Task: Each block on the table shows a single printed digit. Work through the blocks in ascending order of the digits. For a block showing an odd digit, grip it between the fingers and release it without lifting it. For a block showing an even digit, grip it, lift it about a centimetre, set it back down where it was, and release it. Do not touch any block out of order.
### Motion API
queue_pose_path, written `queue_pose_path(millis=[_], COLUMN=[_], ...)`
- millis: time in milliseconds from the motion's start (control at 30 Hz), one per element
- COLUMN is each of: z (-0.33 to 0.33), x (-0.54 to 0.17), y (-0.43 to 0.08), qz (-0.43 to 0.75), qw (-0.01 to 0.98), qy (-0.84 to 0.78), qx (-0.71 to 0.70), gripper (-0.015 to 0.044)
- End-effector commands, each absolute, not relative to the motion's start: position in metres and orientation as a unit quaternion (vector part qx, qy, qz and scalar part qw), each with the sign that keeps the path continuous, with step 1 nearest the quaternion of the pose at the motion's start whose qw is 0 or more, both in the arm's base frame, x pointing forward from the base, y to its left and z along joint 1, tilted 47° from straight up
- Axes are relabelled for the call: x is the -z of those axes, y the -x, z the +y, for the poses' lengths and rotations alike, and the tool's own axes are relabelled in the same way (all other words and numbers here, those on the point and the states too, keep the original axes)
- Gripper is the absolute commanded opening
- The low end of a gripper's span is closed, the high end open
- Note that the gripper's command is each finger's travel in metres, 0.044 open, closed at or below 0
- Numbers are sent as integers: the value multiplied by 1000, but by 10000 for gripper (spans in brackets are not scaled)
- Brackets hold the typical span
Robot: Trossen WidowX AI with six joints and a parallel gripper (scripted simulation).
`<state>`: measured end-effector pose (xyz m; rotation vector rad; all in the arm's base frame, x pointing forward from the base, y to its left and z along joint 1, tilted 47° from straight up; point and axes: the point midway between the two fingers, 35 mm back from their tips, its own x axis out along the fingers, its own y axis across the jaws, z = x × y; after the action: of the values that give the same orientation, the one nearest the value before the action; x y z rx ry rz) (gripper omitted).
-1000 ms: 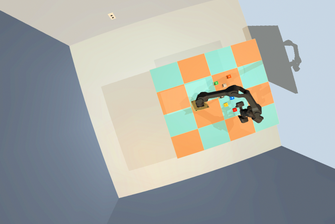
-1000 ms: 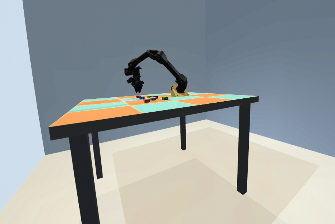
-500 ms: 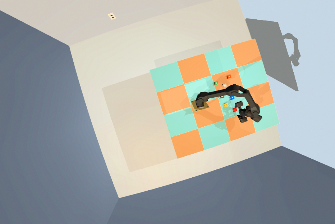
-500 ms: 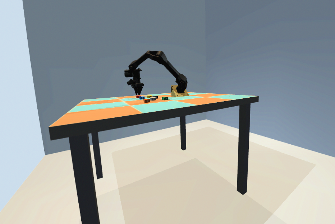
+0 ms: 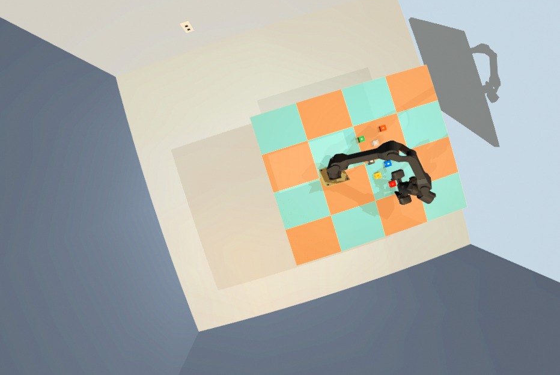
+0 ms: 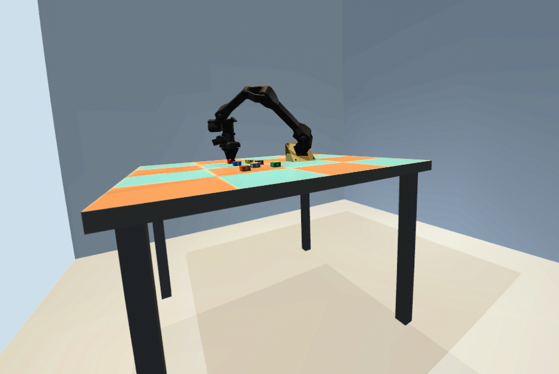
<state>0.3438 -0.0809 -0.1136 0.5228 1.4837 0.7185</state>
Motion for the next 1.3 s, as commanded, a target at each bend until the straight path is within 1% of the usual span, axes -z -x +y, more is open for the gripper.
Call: queue_pose_path(millis=[0,100,1233,1267], z=[-80,-80,-80,-80], x=[114,114,114,114], y=[-344,-344,-344,-344], qz=[652,652,652,652], qw=[649,649,649,649], qy=[-232,-232,-232,-232], qx=[-315,-315,-315,-315], gripper=[190,120,120,146])
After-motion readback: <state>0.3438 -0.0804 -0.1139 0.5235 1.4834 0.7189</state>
